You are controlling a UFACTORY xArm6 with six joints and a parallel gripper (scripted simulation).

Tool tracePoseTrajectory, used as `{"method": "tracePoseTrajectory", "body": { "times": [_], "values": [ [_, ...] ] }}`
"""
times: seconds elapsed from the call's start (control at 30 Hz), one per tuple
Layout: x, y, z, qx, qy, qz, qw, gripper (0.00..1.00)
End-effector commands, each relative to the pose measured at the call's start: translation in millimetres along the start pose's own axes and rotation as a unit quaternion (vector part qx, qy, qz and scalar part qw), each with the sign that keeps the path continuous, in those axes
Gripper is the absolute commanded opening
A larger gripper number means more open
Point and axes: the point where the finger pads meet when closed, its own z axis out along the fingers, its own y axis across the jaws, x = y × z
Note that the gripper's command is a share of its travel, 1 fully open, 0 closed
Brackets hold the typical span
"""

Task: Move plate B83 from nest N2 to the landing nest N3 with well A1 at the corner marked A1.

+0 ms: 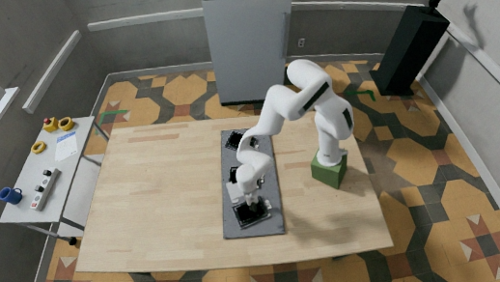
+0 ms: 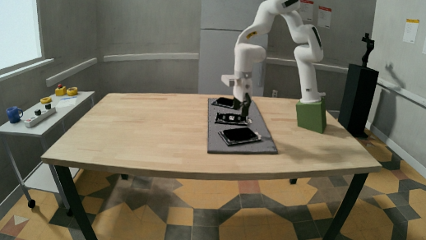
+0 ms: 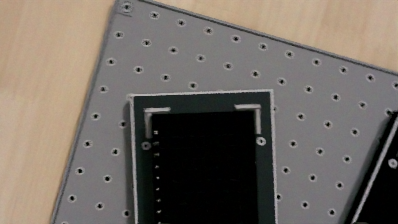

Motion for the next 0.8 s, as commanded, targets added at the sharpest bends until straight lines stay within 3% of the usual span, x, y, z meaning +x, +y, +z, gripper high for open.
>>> {"method": "tracePoseTrajectory", "body": {
  "times": [0.0, 0.1, 0.57, 0.77],
  "values": [
    [4, -12, -4.8, 0.004, 0.008, -0.015, 1.000, 1.00],
    [5, -23, -8.2, 0.004, 0.008, -0.015, 1.000, 1.00],
    [5, -23, -8.2, 0.004, 0.008, -0.015, 1.000, 1.00],
    [6, -23, 1.8, 0.004, 0.008, -0.015, 1.000, 1.00]
  ]
}}
